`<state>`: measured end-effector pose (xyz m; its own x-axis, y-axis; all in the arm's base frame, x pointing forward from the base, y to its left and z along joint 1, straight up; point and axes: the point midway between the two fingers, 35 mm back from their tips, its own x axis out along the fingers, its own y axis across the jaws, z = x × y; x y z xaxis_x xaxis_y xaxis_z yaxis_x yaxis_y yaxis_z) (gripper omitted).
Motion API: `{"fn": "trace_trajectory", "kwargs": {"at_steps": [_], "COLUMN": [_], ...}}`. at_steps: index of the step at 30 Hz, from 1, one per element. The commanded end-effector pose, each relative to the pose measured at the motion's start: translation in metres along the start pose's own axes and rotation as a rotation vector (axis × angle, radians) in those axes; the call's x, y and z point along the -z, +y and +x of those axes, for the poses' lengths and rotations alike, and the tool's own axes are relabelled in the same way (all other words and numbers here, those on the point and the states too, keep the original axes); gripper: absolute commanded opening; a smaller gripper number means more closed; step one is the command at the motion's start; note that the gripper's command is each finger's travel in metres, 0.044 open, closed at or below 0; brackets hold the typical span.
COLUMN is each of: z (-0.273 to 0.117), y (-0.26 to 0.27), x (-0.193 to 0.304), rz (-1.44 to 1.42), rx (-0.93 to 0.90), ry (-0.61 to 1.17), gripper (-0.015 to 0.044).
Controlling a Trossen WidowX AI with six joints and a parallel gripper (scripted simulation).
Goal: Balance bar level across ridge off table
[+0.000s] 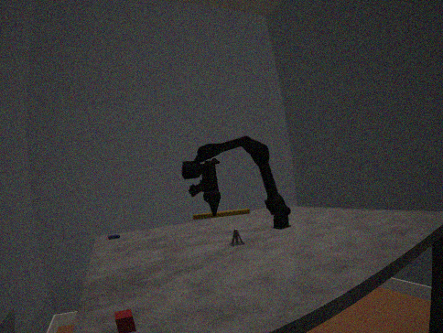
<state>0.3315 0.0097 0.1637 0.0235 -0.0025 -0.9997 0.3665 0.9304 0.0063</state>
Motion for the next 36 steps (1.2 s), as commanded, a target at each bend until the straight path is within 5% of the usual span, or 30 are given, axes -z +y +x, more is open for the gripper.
{"fn": "trace_trajectory", "kwargs": {"at_steps": [1, 36], "z": [0.000, 0.033], "y": [0.010, 0.042], "x": [0.010, 0.047], "rz": [-0.002, -0.014], "rx": [-0.005, -0.008], "ry": [-0.002, 0.001], "gripper": [0.0000, 0.0000]}}
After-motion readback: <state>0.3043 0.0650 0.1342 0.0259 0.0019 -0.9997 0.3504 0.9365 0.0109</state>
